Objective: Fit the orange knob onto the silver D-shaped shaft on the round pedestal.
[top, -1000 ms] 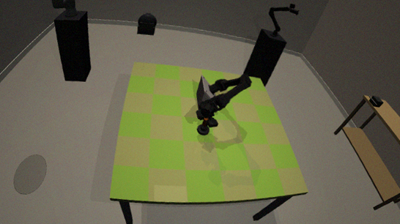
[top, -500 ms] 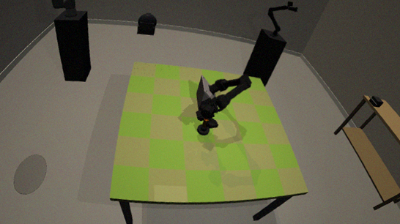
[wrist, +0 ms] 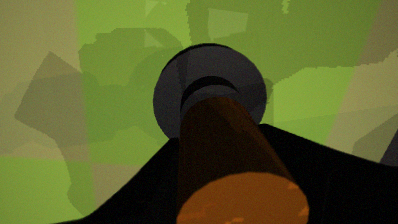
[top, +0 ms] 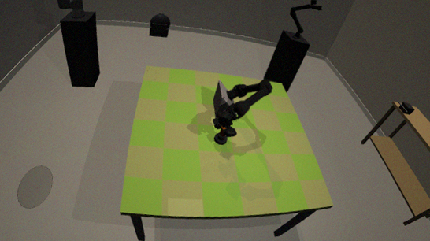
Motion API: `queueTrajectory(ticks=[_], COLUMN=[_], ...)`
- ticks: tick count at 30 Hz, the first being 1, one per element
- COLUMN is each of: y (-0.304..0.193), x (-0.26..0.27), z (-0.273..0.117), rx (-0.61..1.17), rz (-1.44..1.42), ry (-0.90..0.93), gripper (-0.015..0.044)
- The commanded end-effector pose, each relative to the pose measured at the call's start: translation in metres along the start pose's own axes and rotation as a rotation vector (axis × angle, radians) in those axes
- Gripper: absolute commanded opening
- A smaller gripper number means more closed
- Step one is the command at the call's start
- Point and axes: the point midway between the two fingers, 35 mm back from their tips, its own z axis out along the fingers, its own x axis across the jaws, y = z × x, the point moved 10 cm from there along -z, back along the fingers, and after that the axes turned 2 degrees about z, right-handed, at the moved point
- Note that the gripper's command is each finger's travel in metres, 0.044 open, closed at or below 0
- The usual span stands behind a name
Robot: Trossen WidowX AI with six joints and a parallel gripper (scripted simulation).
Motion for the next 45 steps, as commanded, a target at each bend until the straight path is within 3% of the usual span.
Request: queueTrajectory(ticks=[1,11,45], y=[-0.0009,-0.0017,-0.0007], x=[-0.0019,-0.0020,-0.0007], z=[-0.0033,-0.0055,-0.0034], rx=[0.001,0.001,0.001], rz=[0.002,0.212,0.212], ry=[0.001,0.001,0.001], gripper=[0.0000,0.0000,0.0000])
